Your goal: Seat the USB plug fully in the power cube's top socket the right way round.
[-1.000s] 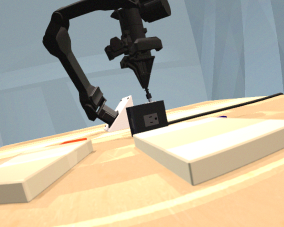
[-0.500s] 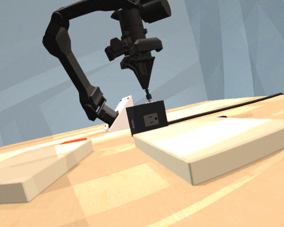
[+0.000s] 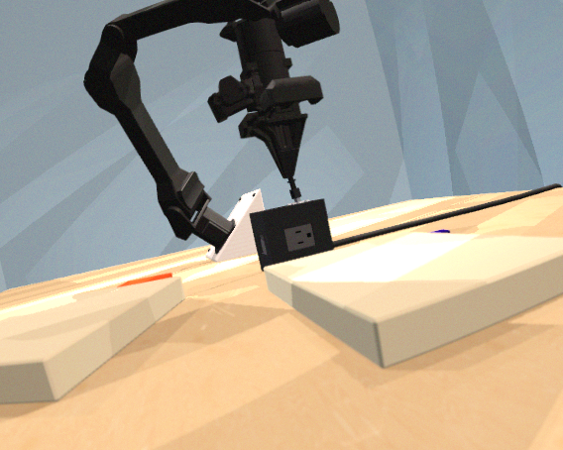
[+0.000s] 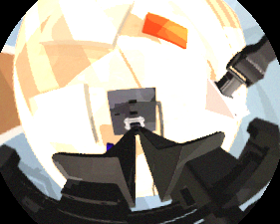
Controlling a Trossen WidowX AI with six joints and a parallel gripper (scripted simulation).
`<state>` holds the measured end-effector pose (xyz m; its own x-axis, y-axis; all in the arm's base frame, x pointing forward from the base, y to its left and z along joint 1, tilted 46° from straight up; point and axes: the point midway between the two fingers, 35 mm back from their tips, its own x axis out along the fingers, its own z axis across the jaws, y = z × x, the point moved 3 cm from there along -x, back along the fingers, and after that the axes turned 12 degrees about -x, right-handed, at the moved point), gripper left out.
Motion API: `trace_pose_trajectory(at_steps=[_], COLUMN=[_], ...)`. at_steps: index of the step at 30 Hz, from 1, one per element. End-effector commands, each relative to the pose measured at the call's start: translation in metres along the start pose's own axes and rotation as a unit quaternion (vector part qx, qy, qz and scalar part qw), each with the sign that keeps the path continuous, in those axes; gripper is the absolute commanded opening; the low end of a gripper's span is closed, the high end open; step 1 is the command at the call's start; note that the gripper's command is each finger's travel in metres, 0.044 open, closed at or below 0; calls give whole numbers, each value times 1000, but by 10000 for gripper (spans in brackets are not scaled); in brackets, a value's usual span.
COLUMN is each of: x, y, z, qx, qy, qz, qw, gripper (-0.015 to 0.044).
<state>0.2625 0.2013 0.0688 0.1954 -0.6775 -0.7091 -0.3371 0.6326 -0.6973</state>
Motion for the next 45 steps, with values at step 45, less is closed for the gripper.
trace_pose_trajectory(at_steps=[45], x=[6], y=[-1], z=[0], qx=[-2], qy=[-1], qz=[-1], qw=[1000], gripper=[0])
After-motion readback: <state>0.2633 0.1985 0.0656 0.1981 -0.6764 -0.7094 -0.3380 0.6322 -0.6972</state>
